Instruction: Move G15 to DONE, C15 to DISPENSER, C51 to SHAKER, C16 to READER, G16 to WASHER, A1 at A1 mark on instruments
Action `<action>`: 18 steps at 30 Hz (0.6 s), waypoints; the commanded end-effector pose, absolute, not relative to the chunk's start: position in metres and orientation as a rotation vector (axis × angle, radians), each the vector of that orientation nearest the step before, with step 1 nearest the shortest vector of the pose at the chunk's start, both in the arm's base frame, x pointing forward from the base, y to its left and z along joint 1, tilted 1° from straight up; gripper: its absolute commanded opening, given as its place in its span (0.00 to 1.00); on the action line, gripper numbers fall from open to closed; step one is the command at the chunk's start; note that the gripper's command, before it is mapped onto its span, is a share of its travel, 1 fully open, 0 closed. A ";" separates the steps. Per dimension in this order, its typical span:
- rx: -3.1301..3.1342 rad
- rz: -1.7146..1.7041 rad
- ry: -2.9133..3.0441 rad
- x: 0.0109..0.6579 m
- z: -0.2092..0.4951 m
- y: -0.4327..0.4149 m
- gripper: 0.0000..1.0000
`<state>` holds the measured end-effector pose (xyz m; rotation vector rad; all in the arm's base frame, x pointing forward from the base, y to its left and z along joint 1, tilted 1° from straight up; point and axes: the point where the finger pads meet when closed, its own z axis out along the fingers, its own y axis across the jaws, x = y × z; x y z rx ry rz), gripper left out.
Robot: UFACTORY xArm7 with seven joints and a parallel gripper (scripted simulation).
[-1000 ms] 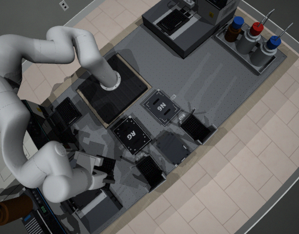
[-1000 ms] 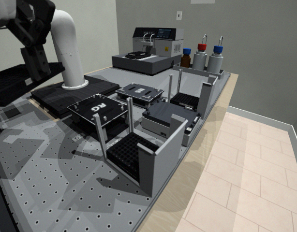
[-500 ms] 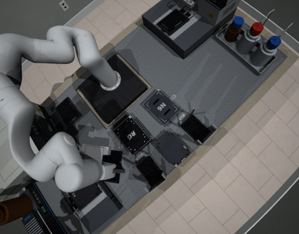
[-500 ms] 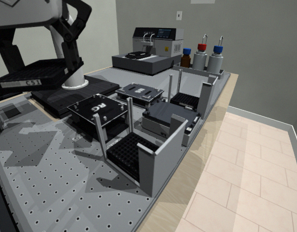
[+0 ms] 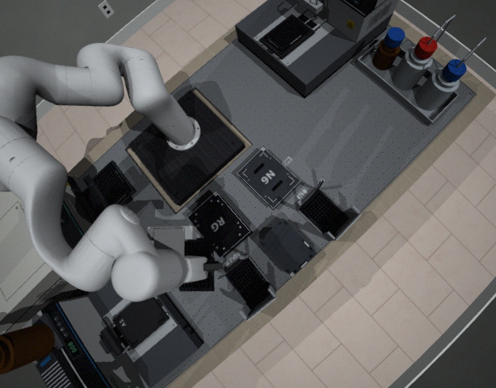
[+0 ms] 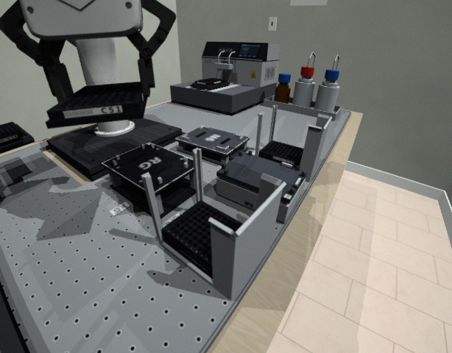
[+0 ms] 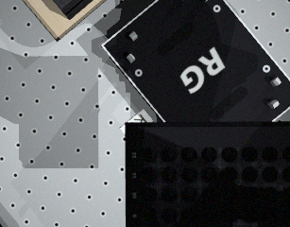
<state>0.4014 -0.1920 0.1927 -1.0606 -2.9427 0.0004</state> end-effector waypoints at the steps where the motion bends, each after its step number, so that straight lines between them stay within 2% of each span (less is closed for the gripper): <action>1: -1.025 0.000 -2.960 0.405 0.195 -0.183 0.00; 18: -0.794 -0.002 -3.030 0.420 0.195 -0.138 0.00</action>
